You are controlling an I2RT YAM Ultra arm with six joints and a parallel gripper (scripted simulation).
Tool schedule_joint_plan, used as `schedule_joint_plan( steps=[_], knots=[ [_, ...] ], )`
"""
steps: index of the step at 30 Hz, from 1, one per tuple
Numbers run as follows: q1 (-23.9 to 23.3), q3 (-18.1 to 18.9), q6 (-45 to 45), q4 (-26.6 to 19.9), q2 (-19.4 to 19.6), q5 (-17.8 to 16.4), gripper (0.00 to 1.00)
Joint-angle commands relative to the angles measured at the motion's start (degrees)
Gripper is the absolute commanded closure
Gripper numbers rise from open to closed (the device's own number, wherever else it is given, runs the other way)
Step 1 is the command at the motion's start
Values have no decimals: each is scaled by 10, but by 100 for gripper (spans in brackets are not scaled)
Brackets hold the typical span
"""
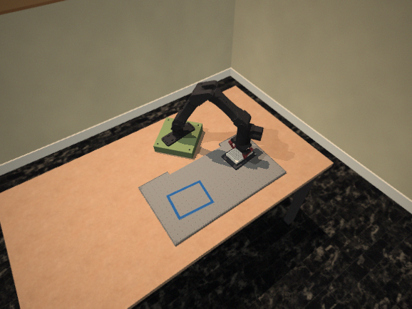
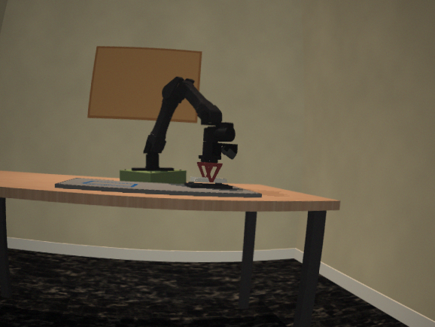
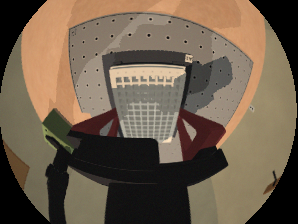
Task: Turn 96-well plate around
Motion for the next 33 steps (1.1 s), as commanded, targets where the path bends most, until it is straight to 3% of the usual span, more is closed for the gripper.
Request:
schedule_joint_plan(
  steps=[1, 33],
  knots=[
    [0, 1, 0, 3, -6, 0, 100],
    [-1, -8, -1, 14, -4, 0, 100]
  ],
)
